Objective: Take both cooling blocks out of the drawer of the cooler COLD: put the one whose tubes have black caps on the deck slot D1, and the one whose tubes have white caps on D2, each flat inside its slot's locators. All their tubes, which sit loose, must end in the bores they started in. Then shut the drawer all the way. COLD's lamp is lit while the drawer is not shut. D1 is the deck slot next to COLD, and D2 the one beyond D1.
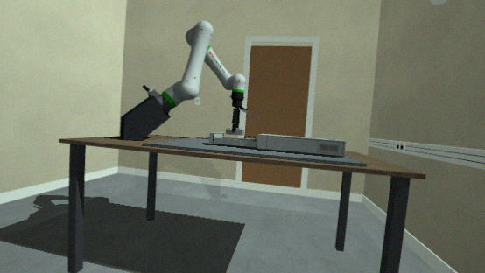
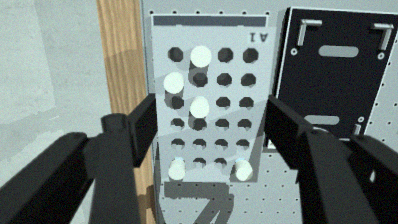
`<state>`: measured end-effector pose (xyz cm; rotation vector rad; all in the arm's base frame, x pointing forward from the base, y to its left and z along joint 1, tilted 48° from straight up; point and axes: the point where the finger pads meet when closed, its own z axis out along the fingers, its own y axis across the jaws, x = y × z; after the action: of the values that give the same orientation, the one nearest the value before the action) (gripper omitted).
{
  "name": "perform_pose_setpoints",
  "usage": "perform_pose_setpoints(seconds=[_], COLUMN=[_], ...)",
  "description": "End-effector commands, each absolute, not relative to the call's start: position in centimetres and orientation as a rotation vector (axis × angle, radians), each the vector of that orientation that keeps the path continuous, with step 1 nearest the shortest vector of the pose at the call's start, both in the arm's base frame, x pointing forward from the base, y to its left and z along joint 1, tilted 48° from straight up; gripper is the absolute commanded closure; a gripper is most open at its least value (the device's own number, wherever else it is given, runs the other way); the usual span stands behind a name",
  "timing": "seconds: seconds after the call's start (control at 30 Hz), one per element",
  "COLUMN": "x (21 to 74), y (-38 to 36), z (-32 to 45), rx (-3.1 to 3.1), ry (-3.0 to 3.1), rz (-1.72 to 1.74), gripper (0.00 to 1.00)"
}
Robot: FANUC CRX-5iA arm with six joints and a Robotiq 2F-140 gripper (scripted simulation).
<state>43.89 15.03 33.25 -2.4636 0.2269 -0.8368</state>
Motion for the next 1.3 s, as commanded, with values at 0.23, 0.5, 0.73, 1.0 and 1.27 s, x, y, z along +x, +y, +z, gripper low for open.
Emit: perform_pose_setpoints(seconds=[0.23,0.5,0.73,1.0,1.27], x=[43.91,44.19,44.42,44.58,44.68], y=[15.01,15.2,15.36,15.47,15.54], z=[33.34,33.02,32.77,32.6,32.48], rx=[-2.462,-2.462,-2.462,-2.462,-2.462], ry=[0.227,0.227,0.227,0.227,0.227], rz=[-0.839,-0.839,-0.839,-0.839,-0.839], gripper=[0.9,0.9,0.9,0.9,0.9])
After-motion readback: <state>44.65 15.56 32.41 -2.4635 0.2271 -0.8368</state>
